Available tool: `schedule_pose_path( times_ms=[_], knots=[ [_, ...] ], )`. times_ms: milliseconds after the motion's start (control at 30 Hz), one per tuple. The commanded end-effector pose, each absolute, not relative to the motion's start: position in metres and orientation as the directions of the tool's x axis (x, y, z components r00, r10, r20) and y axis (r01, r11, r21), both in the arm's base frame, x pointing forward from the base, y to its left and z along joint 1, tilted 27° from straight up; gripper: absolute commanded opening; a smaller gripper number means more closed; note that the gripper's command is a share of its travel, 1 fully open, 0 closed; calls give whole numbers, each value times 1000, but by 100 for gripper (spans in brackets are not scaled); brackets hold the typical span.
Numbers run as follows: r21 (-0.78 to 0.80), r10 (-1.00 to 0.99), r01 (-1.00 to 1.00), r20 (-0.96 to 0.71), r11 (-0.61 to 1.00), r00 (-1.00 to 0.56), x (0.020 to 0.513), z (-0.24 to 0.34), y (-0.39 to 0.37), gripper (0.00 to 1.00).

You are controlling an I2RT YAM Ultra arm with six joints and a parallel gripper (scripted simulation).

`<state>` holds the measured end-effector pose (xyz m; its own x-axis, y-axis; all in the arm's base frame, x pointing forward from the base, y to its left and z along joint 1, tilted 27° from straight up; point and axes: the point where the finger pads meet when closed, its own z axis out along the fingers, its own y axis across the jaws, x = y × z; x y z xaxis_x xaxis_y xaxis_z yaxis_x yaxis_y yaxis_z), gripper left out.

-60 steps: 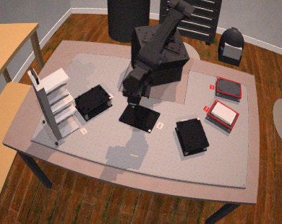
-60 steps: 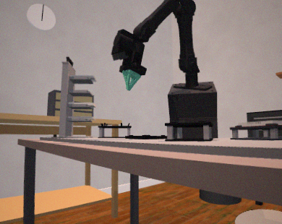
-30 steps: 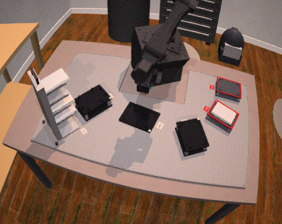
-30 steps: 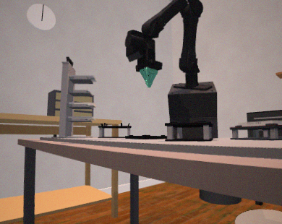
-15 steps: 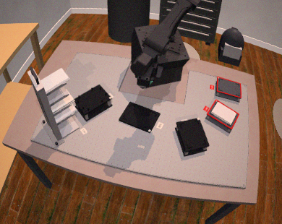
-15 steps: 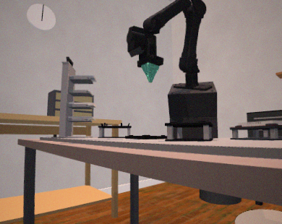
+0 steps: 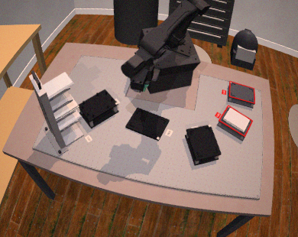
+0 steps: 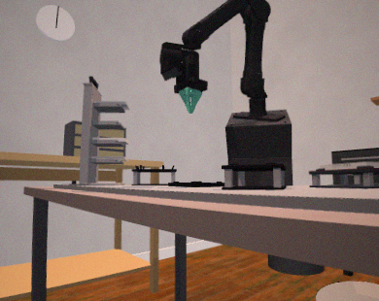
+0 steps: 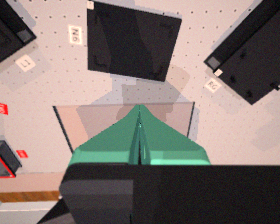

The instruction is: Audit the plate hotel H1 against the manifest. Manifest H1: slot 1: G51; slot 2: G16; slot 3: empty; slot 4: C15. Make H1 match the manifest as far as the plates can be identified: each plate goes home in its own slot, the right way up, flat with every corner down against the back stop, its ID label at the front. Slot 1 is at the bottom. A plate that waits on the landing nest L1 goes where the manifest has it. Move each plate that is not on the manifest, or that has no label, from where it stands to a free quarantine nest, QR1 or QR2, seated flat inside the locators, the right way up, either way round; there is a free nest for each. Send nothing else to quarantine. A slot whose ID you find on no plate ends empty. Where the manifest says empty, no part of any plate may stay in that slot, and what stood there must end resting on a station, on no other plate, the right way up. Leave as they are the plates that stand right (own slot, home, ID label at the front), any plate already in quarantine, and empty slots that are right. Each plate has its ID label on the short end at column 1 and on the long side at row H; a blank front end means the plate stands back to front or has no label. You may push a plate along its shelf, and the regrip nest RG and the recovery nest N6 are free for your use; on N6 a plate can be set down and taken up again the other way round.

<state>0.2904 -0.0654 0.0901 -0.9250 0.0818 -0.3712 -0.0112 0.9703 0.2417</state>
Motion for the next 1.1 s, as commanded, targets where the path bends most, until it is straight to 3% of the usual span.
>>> schedule_pose_path(
  times_ms=[0,1067],
  knots=[
    [235,80,-21,-412,972,-908,295,96,-72,0],
    [289,407,287,-627,913,-664,299,79,-142,0]
  ],
)
